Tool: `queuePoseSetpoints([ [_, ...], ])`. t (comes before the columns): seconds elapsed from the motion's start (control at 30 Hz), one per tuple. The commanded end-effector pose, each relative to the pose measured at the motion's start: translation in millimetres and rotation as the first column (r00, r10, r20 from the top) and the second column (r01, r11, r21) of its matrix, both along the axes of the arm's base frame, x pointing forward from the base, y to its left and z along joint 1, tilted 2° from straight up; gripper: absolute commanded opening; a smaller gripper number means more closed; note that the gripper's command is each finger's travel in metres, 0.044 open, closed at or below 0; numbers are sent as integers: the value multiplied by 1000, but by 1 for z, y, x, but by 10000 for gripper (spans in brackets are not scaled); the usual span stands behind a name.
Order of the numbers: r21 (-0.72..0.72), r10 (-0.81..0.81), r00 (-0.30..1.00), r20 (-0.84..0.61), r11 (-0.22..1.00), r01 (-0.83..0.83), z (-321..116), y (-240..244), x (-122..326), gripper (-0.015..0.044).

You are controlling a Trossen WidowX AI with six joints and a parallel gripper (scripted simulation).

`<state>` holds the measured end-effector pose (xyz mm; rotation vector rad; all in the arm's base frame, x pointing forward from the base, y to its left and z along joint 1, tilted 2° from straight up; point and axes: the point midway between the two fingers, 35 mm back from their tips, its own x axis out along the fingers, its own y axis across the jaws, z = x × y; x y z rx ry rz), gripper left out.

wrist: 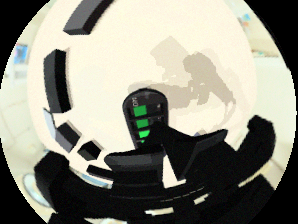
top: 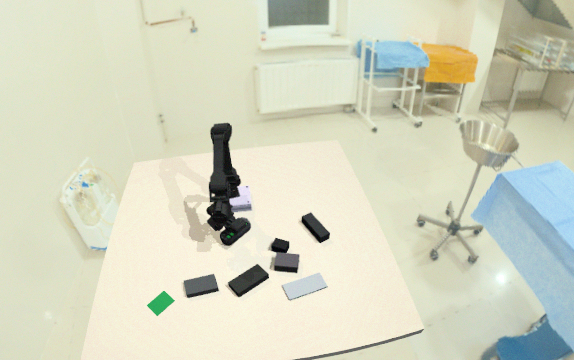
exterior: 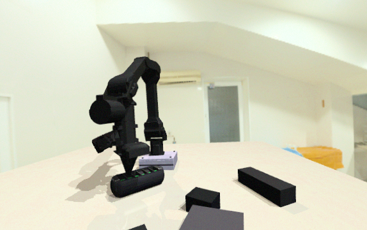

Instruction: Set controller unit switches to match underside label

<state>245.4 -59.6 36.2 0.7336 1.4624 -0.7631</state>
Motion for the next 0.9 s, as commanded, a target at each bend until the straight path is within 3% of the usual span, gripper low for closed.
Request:
queuePoseSetpoints([
  [0.0, -5, 4, 1000, 21, 1000, -4, 35, 0, 4, 0],
  [0.37, -5, -8, 1000, 24, 1000, 8, 36, -5, 31, 0],
  [0.87, -5, -8, 1000, 24, 1000, 8, 17, -5, 31, 0],
])
